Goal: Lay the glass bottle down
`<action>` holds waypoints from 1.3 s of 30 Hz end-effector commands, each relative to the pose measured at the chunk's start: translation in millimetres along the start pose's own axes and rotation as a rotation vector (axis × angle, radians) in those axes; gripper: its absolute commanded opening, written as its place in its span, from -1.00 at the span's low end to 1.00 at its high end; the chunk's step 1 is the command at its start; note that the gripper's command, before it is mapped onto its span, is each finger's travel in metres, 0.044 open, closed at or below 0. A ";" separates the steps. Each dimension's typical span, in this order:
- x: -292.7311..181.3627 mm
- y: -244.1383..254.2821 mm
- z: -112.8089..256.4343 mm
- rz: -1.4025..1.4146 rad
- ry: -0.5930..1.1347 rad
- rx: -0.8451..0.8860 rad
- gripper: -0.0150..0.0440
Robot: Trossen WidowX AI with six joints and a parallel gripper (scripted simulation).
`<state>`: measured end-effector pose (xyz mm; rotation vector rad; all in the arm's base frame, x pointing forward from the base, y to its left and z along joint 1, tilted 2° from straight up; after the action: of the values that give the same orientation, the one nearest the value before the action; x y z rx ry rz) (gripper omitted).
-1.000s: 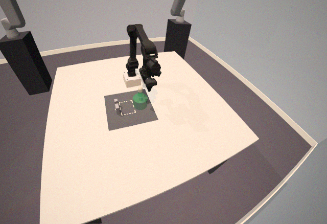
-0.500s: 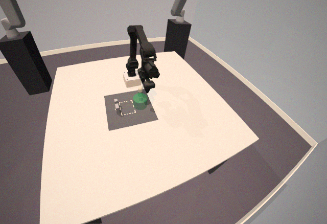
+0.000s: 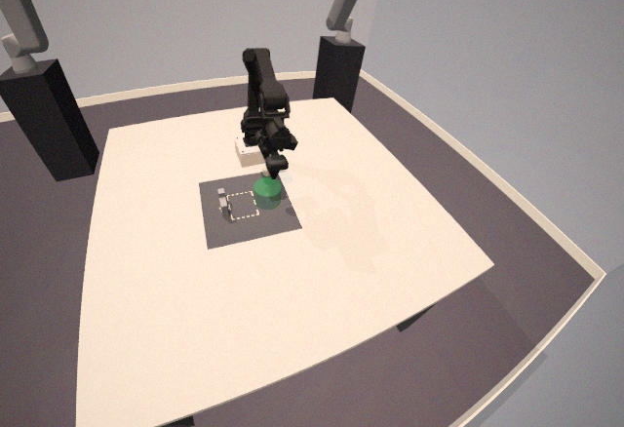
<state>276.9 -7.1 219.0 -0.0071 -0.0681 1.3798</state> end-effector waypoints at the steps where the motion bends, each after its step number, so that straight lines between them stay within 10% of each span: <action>1: -5.4 -0.4 -1.5 0.005 -0.003 0.008 1.00; 5: -9.4 -0.7 -1.5 0.005 -0.003 0.008 1.00; 16: -9.4 -0.7 -1.5 0.005 -0.003 0.008 0.02; 39: -10.1 -0.7 -0.8 0.002 -0.001 0.007 -0.07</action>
<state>275.6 -16.6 218.1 -0.0030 -0.0633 1.3790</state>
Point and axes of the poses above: the point midway between the two fingers, 35 mm back from their tips, its own z axis back along the fingers, its own y axis across the jaws, x = y × z, the point moved 10 cm from there along z, back along the fingers, and after that the axes turned 9 degrees about -z, right-handed, at the moved point
